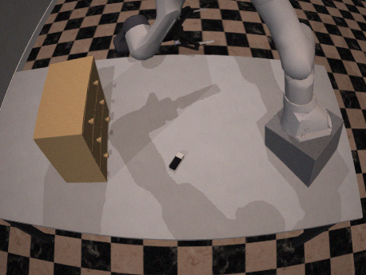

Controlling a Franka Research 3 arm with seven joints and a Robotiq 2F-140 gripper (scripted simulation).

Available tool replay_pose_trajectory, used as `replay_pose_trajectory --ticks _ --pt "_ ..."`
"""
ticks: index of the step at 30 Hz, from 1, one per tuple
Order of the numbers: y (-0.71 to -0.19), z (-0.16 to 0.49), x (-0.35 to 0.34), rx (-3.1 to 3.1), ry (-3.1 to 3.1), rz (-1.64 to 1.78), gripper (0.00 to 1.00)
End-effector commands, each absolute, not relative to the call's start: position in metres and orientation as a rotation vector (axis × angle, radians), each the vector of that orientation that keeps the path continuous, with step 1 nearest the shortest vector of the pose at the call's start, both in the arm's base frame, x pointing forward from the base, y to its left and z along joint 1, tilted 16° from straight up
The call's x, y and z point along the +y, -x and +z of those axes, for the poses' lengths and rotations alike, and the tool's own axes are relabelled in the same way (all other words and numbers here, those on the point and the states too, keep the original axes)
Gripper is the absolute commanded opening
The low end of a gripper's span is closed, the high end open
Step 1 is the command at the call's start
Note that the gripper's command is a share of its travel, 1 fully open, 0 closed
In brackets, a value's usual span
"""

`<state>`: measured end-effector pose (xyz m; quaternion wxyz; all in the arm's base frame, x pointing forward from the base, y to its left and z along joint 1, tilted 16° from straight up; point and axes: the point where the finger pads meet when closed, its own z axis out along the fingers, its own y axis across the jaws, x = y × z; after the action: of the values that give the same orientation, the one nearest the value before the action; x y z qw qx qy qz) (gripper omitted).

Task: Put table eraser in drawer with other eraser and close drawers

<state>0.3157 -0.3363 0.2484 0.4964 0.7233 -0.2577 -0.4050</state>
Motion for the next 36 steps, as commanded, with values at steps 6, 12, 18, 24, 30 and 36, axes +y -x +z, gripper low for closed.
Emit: replay_pose_trajectory --ticks 6,12,18,24,30,36 --pt "-0.342 0.261 -0.294 -0.338 -2.069 -1.006 1.0" --pt "-0.349 0.265 -0.28 -0.238 -2.152 -0.998 1.0" --pt "-0.356 0.269 -0.265 -0.121 -2.235 -0.984 1.0" --pt "-0.363 0.274 -0.248 0.012 -2.313 -0.96 1.0" --pt "-0.37 0.279 -0.23 0.159 -2.383 -0.928 1.0" --pt "-0.377 0.285 -0.211 0.317 -2.442 -0.887 1.0"
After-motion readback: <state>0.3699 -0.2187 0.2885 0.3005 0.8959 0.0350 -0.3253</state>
